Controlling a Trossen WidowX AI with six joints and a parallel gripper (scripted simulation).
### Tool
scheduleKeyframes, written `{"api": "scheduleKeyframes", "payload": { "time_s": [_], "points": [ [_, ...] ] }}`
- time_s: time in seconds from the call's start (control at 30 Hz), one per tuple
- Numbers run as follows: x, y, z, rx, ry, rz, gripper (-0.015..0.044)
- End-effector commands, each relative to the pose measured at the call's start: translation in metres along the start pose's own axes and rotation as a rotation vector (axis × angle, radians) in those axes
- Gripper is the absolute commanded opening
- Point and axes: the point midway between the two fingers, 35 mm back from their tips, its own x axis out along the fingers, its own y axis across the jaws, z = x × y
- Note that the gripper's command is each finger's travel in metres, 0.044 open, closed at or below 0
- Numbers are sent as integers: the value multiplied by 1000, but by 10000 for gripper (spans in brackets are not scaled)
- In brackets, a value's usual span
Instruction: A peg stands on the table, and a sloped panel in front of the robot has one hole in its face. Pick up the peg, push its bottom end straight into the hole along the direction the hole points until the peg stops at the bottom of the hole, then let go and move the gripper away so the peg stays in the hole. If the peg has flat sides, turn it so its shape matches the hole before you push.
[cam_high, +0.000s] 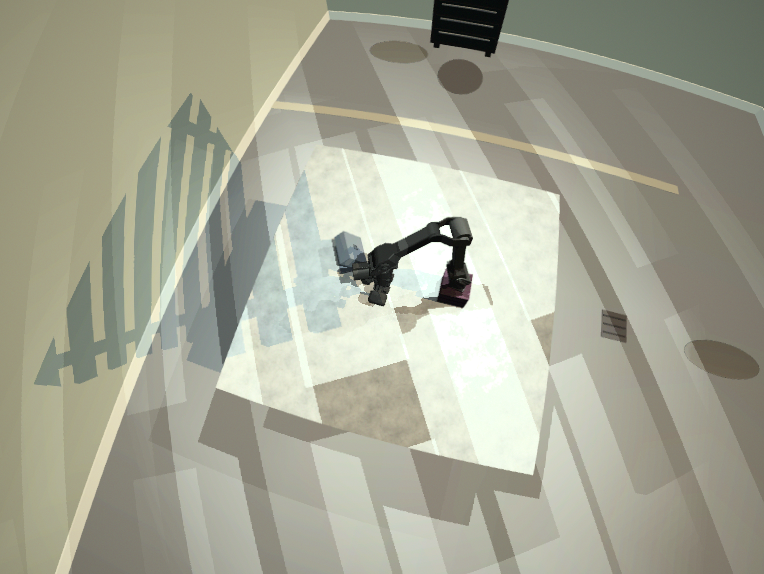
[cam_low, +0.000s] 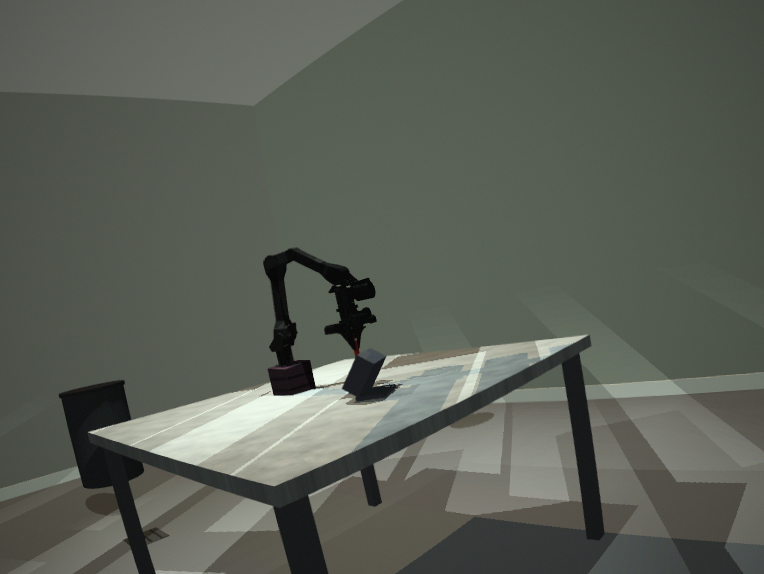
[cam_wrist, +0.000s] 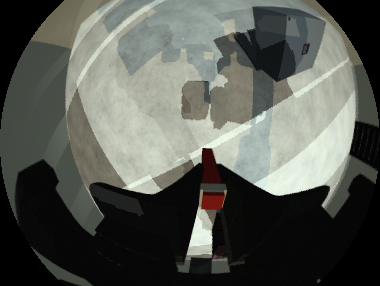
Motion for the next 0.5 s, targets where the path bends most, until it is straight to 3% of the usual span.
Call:
{"api": "scheduleKeyframes", "payload": {
  "time_s": [0.0,0.47],
  "points": [
    [0,-2,2,23,-2,19,0],
    [2,-11,10,105,-11,79,0]
  ]
}}
